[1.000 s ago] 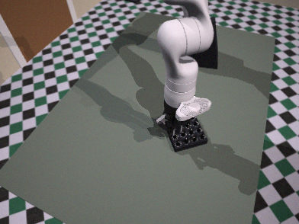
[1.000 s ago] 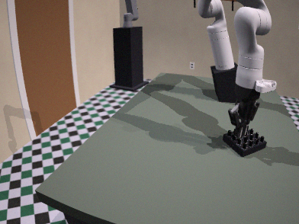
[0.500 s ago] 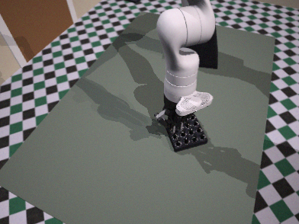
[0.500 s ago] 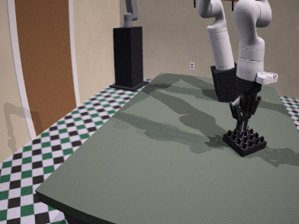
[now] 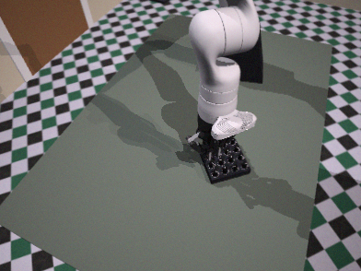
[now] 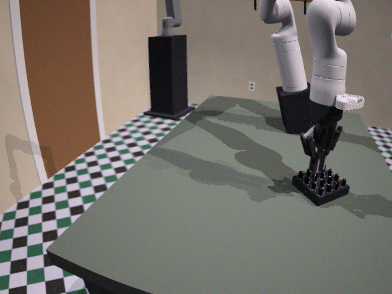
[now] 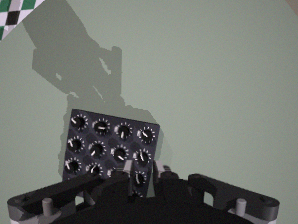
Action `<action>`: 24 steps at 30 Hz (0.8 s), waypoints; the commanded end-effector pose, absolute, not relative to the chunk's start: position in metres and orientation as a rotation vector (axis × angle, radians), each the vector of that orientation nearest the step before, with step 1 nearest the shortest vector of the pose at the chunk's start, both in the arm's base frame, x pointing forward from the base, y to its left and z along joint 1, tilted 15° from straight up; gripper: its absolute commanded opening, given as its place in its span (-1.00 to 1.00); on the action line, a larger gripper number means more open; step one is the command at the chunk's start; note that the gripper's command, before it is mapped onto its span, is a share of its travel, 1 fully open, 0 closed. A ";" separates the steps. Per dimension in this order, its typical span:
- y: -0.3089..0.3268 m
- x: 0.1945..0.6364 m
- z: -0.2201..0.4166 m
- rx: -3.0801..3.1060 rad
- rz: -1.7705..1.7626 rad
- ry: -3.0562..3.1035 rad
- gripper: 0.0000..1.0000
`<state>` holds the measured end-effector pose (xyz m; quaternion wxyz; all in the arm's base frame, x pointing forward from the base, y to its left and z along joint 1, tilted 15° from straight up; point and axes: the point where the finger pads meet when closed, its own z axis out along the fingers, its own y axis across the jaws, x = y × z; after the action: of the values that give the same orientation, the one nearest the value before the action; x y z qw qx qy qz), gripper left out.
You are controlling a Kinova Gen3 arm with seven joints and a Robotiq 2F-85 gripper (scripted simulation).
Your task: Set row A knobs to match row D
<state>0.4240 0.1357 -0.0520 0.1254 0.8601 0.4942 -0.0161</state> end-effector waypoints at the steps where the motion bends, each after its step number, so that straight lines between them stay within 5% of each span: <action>1: 0.136 0.423 -0.051 2.521 -0.043 1.412 -0.62; 24: 0.115 0.395 -0.040 2.900 0.092 0.097 -0.62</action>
<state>0.3984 0.1129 -0.0433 0.1169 0.9912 0.0567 0.0241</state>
